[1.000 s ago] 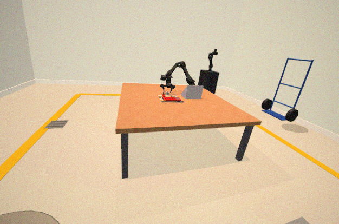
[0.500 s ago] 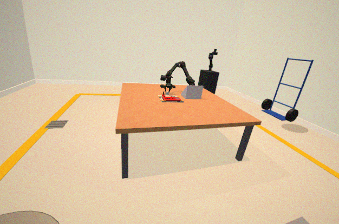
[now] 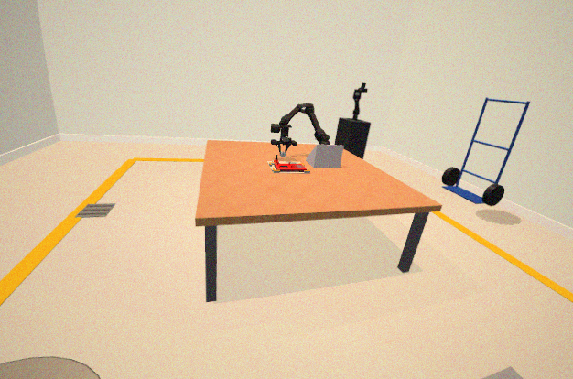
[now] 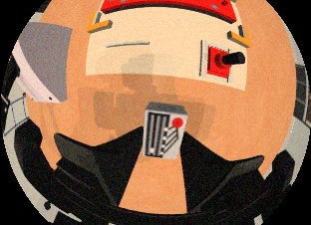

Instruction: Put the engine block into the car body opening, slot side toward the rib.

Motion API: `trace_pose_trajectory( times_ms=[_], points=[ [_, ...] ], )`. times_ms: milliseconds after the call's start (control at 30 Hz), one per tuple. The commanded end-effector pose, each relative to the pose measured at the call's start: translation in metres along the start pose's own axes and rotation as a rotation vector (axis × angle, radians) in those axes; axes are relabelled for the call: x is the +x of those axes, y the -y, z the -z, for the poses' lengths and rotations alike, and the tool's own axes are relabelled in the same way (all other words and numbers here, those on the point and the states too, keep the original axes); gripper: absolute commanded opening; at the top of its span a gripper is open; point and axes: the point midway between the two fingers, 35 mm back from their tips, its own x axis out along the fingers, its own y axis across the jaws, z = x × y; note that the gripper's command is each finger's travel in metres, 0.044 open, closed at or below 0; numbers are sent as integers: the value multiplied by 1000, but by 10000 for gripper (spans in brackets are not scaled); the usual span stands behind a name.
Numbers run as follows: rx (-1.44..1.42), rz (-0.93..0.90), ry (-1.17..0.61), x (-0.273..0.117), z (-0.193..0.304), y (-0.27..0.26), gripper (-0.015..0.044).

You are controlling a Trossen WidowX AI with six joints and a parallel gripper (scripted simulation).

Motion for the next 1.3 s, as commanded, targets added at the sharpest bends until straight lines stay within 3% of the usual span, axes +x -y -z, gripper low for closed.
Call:
trace_pose_trajectory(
  times_ms=[0, 833, 1267],
  points=[
    [8, 7, 8, -13, -1, 2, 0],
    [7, 6, 1, -93, -3, -3, 0],
    [206, 7, 5, -88, -29, 9, 0]
  ],
)
